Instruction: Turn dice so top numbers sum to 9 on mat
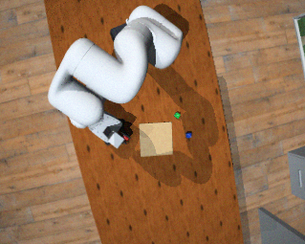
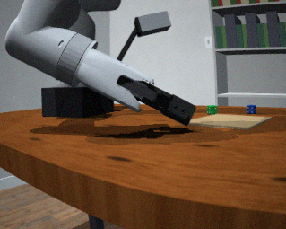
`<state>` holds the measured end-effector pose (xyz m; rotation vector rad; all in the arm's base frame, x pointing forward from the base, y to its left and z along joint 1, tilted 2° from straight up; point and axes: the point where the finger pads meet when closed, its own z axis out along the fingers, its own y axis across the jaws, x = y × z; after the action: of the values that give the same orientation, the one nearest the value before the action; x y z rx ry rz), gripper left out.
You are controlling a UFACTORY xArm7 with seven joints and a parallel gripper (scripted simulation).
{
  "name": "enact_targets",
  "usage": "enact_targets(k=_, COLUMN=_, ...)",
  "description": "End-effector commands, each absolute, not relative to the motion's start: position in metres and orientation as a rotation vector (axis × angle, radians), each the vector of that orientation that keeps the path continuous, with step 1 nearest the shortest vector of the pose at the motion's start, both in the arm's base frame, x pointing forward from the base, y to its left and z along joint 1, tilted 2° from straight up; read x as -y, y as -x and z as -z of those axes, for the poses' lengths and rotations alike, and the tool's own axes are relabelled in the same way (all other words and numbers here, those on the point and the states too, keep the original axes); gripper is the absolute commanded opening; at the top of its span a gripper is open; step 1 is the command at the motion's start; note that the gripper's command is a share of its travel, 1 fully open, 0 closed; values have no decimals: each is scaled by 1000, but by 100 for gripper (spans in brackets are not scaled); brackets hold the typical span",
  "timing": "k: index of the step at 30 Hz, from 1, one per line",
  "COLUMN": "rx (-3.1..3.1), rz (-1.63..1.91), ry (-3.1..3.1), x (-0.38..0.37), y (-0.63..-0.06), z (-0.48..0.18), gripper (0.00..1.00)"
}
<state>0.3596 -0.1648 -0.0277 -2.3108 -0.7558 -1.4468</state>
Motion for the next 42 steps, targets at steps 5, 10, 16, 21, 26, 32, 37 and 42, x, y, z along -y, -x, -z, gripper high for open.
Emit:
enact_targets(k=5, rx=758, rz=1449, ry=2311, x=166, y=-360, z=29, gripper=15)
enact_targets(k=10, rx=758, rz=1449, ry=2311, x=166, y=-360, z=32, gripper=15)
enact_targets(k=16, rx=758, rz=1449, ry=2311, x=166, y=-361, z=35, gripper=15)
enact_targets(k=21, rx=758, rz=1449, ry=2311, x=166, y=-361, z=37, gripper=15)
enact_targets(k=26, rx=758, rz=1449, ry=2311, x=166, y=-361, z=38, gripper=15)
enact_targets(k=32, rx=758, rz=1449, ry=2311, x=166, y=-361, z=38, gripper=15)
enact_targets(k=37, rx=758, rz=1449, ry=2311, x=166, y=-361, z=38, gripper=15)
enact_targets(k=42, rx=758, rz=1449, ry=2311, x=166, y=-361, z=38, gripper=15)
